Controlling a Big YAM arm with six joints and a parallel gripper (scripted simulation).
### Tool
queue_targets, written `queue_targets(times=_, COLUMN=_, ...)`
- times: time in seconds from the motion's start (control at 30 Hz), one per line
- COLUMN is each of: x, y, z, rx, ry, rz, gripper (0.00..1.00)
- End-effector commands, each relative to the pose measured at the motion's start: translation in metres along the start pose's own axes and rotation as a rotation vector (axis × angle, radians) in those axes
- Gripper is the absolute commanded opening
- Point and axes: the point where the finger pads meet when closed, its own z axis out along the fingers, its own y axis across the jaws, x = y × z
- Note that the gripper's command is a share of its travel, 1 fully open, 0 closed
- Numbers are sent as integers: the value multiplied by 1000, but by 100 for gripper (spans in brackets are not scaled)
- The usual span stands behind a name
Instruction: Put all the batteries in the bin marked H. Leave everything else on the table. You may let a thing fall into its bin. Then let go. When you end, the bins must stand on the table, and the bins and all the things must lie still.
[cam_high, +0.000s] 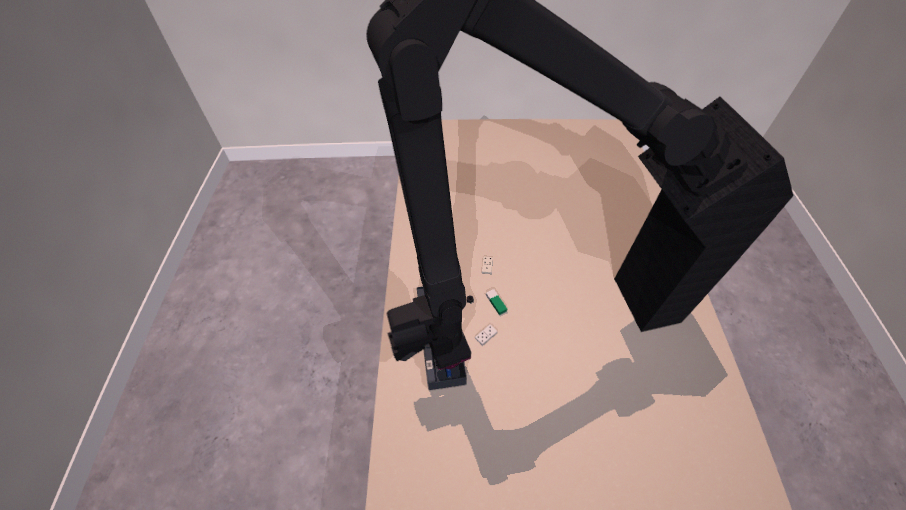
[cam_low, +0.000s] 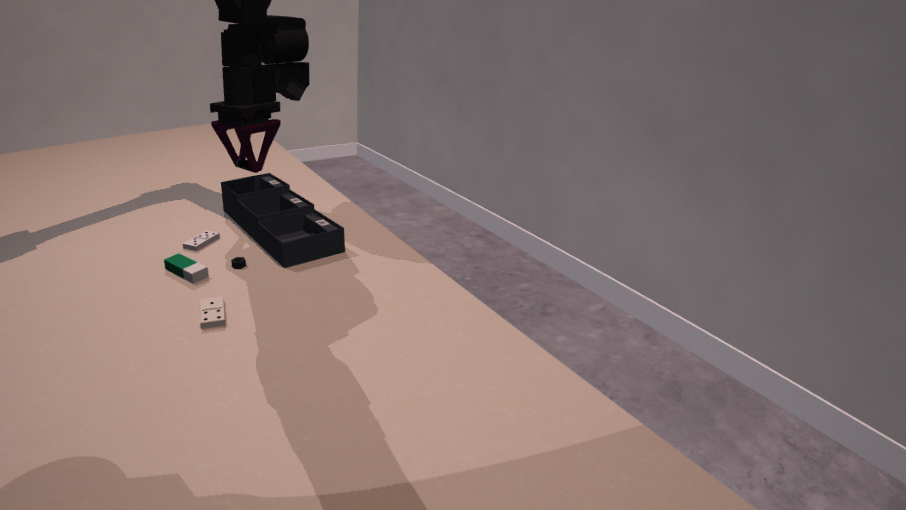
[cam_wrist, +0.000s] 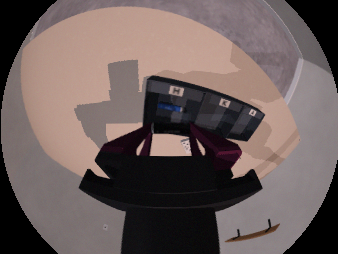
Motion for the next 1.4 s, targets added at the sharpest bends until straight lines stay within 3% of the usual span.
queue_targets(times=0.0, x=0, y=6, z=4, rx=-9, ry=3, rz=157, gripper=47)
queue_targets(times=0.1, x=0, y=4, z=4, rx=-9, ry=5, rz=220, gripper=47)
queue_targets(times=1.13, x=-2, y=-5, z=7, rx=-3, ry=-9, rz=223, gripper=47)
queue_targets(times=1.37, x=0, y=-4, z=18, rx=-3, ry=-10, rz=217, gripper=47)
